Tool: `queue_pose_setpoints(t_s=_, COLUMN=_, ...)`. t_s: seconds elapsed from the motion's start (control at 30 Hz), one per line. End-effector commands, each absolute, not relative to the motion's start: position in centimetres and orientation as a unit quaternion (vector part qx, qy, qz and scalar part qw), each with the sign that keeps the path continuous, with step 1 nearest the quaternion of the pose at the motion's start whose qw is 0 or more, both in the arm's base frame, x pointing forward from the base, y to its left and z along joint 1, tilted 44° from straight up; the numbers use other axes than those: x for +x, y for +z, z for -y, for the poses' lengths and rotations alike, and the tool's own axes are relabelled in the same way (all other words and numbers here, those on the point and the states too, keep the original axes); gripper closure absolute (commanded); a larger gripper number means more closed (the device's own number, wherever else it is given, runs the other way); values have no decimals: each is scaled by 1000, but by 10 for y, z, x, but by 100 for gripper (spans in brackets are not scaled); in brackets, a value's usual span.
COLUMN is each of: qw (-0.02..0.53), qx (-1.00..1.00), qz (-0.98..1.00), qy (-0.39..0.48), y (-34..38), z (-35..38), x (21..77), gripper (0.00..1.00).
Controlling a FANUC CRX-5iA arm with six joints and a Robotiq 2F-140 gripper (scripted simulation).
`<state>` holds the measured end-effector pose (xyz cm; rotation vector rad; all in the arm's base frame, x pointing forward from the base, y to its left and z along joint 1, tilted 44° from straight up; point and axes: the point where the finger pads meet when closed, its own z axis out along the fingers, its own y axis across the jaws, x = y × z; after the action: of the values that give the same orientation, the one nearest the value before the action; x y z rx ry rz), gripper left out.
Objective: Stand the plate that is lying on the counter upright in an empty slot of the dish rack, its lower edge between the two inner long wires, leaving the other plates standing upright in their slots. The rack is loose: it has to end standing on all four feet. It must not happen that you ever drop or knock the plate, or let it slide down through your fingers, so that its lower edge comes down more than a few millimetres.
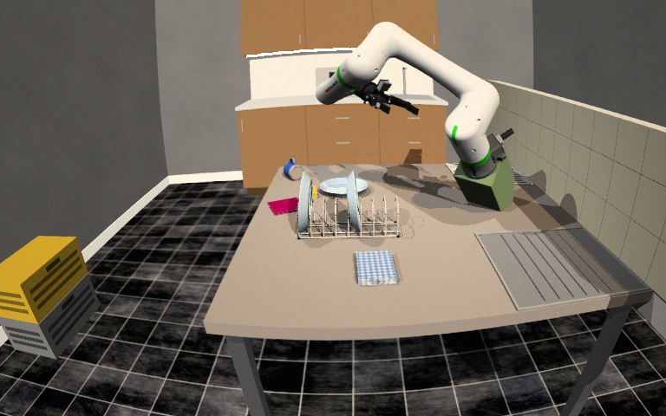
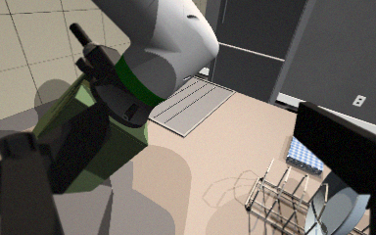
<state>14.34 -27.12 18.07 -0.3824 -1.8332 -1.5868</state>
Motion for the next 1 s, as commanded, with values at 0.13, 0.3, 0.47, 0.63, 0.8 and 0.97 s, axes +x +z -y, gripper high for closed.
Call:
queue_pose_setpoints(t_s=0.13, qw=173, qx=-73, qz=770, qy=-609, y=176, z=262, x=151, gripper=0)
queue_pose_setpoints(t_s=0.3, qw=79, qx=-24, qz=802, qy=-591, y=173, z=260, x=159, gripper=0)
queue_pose_setpoints(t_s=0.47, qw=0, qx=22, qz=826, qy=-564, y=172, z=260, x=168, gripper=0)
queue_pose_setpoints(t_s=0.63, qw=-86, qx=79, qz=846, qy=-520, y=172, z=264, x=178, gripper=0)
queue_pose_setpoints(t_s=0.8, qw=-148, qx=126, qz=858, qy=-475, y=173, z=268, x=187, gripper=0)
queue_pose_setpoints(t_s=0.97, qw=-219, qx=188, qz=866, qy=-409, y=177, z=277, x=198, gripper=0)
